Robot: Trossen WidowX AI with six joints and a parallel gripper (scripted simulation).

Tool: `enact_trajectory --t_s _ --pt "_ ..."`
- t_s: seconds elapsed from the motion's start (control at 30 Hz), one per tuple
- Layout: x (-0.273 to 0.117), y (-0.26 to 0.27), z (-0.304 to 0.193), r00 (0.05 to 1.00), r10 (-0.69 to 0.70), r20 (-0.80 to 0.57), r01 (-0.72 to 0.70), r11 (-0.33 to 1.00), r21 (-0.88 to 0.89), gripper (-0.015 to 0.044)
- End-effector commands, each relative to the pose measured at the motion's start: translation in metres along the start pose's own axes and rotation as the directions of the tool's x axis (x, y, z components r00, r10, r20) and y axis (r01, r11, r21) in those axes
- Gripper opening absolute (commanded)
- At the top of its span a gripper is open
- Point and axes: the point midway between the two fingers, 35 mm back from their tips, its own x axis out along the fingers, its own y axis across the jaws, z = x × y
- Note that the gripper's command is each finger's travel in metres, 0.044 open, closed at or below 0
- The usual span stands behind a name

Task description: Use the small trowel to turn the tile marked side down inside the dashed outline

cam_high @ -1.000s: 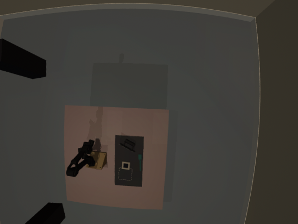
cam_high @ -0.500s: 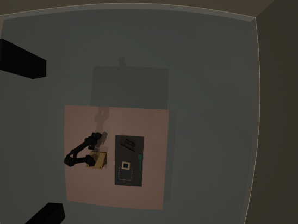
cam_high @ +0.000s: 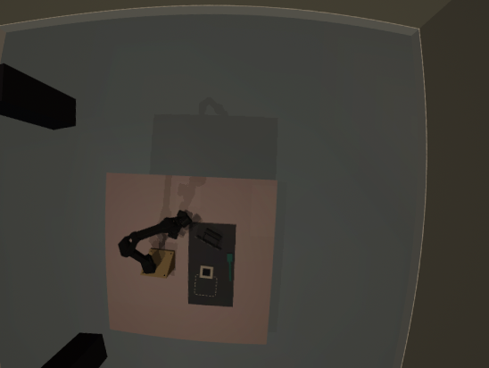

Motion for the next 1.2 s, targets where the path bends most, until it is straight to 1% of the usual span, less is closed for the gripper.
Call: enact_trajectory --t_s 0.0,0.13,0.37,0.57,1.17 --pt "-0.027 -0.016 -0.049 0.995 -0.048 -0.091 0.051 0.998 0.038 0.0100" --pt "-0.054 -0.023 -0.093 0.982 -0.076 -0.172 0.090 0.993 0.079 0.0100" --pt "-0.090 -0.025 -0.148 0.965 -0.103 -0.242 0.123 0.990 0.070 0.0100" --pt "-0.091 -0.024 -0.150 0.964 -0.104 -0.245 0.124 0.990 0.069 0.0100" --pt "-0.076 -0.001 -0.152 0.964 -0.102 -0.244 0.123 0.990 0.070 0.0100"
